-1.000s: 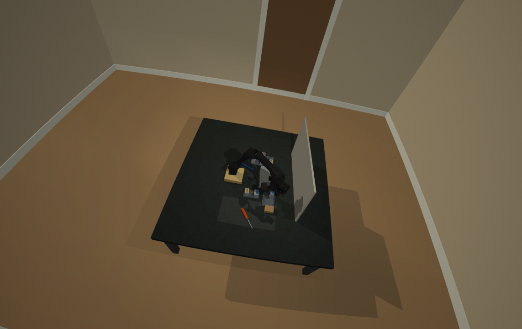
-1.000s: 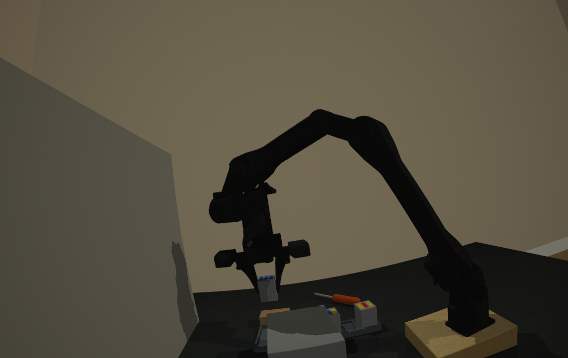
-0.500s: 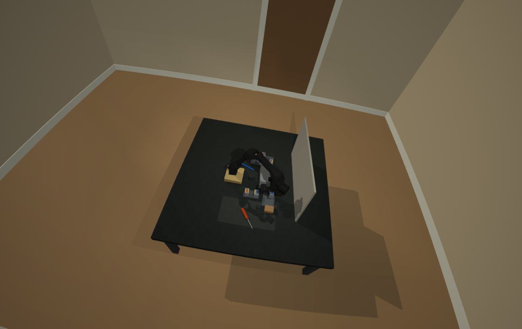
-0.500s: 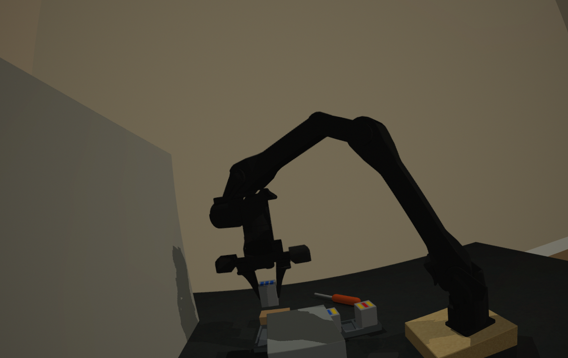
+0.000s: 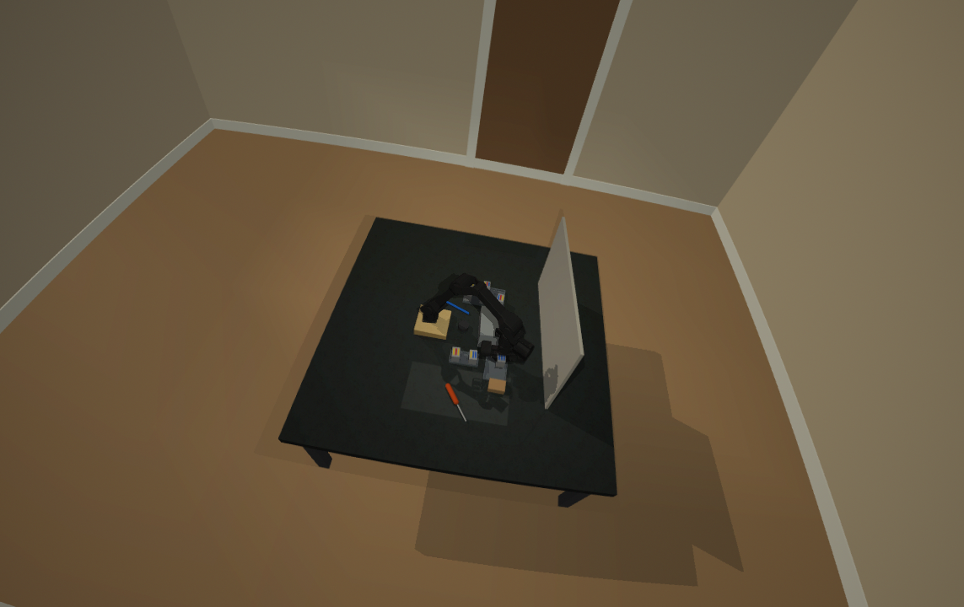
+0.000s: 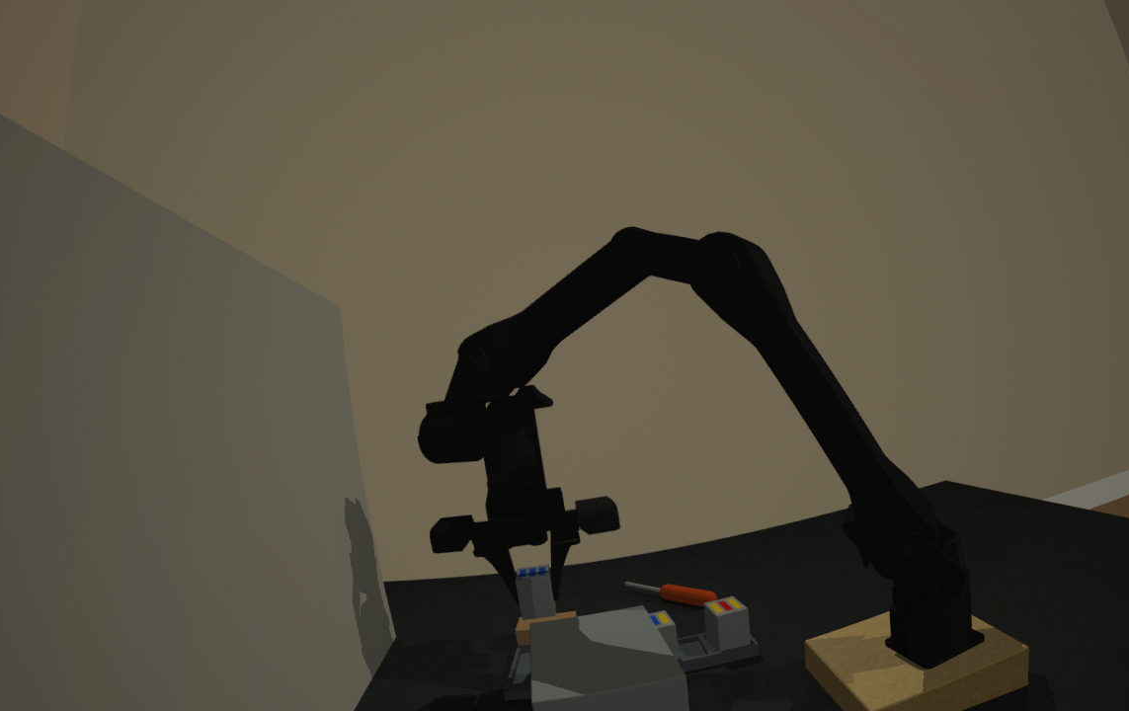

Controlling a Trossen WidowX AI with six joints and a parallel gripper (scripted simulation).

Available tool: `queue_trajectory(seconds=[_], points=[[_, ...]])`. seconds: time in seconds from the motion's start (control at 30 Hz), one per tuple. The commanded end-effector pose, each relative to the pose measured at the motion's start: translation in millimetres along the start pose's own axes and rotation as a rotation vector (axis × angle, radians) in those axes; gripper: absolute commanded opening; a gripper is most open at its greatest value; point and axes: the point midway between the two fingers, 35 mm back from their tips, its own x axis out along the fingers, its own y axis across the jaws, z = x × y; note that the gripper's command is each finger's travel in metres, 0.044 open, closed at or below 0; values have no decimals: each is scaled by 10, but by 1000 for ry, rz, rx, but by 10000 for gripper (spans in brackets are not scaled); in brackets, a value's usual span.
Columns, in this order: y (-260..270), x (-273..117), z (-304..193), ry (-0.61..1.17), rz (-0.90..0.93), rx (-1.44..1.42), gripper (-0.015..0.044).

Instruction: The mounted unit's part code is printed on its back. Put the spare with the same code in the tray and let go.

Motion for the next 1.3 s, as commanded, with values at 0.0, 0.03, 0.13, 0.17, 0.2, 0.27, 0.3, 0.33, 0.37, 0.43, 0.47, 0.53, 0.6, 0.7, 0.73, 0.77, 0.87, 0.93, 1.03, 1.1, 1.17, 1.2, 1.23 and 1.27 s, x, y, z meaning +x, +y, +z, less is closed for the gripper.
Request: queue_trajectory(seconds=[0.0, 0.03, 0.13, 0.17, 0.2, 0.27, 0.3, 0.33, 0.37, 0.43, 0.47, 0.53, 0.6, 0.7, 0.73, 0.77, 0.87, 0.93, 1.03, 1.1, 1.17, 1.2, 1.23, 1.27], points=[[-1, 42, 8, -4, -2, 3, 0], [-1, 49, 8, -4, -2, 3, 0], [0, 71, 9, -4, -2, 3, 0], [0, 79, 9, -4, -2, 3, 0], [1, 86, 9, -4, -2, 3, 0], [2, 101, 10, -4, -2, 3, 0], [2, 108, 10, -4, -2, 3, 0], [3, 115, 11, -4, -2, 3, 0], [3, 123, 11, -4, -2, 3, 0], [4, 137, 12, -4, -2, 3, 0], [5, 145, 12, -4, -2, 3, 0], [6, 159, 13, -4, -2, 3, 0], [7, 174, 14, -4, -2, 3, 0], [9, 196, 15, -4, -2, 3, 0], [10, 203, 16, -4, -2, 3, 0], [10, 210, 16, -4, -2, 3, 0], [12, 232, 18, -4, -2, 3, 0], [14, 247, 19, -4, -2, 3, 0], [16, 268, 21, -4, -2, 3, 0], [18, 283, 22, -4, -2, 3, 0], [20, 297, 23, -4, -2, 3, 0], [21, 305, 24, -4, -2, 3, 0], [22, 312, 25, -4, -2, 3, 0], [23, 319, 25, -4, -2, 3, 0]])
